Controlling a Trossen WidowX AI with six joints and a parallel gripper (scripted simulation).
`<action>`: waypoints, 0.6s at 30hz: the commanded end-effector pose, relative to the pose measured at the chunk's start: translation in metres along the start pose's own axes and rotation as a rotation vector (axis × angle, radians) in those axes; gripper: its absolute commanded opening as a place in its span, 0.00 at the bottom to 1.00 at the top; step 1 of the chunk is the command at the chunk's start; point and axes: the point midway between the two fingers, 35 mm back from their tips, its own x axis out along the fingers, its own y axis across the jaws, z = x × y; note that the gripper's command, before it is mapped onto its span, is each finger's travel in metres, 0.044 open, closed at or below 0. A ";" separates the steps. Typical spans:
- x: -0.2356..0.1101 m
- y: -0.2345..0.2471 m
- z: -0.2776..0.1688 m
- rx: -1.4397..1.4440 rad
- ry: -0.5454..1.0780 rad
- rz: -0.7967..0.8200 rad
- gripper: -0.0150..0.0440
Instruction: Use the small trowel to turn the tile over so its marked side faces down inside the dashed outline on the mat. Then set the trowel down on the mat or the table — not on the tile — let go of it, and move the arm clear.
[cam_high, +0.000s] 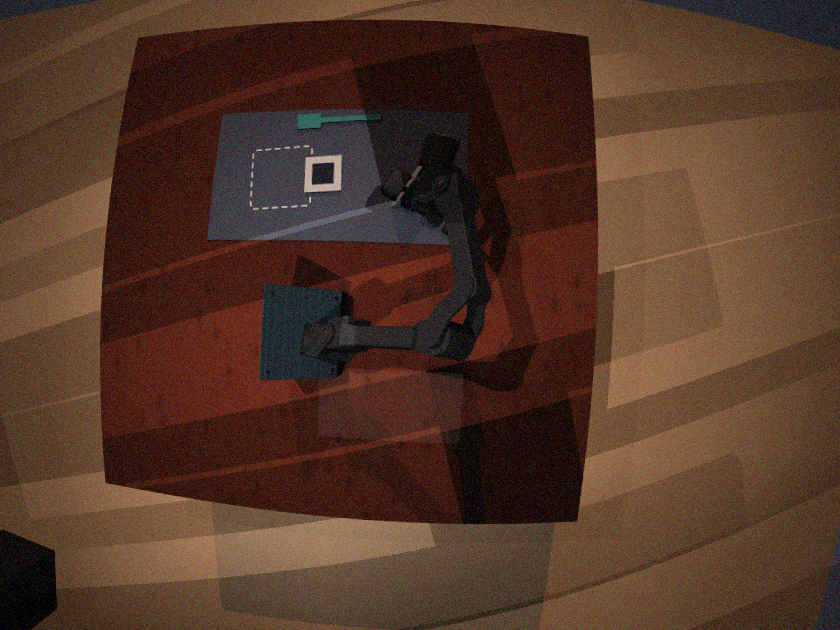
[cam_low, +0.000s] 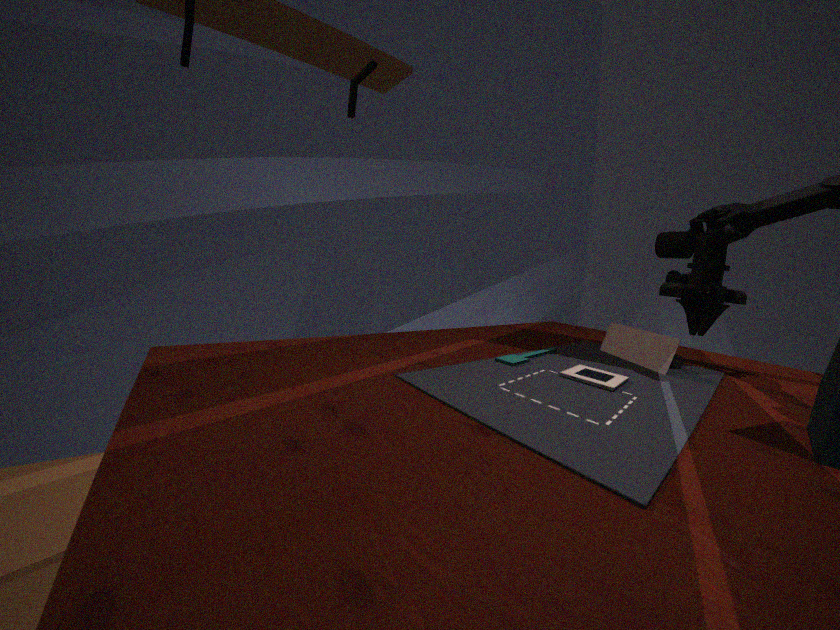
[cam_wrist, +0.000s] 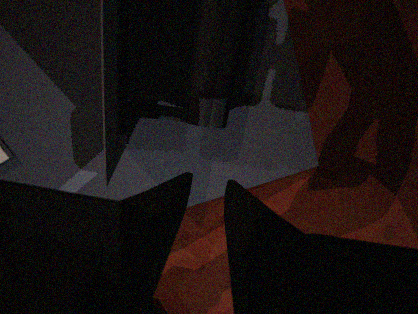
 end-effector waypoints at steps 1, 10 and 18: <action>0.003 0.005 -0.001 -0.007 0.005 0.004 0.42; 0.009 0.018 -0.001 -0.007 0.005 0.004 0.42; 0.015 0.030 -0.001 -0.007 0.005 0.005 0.42</action>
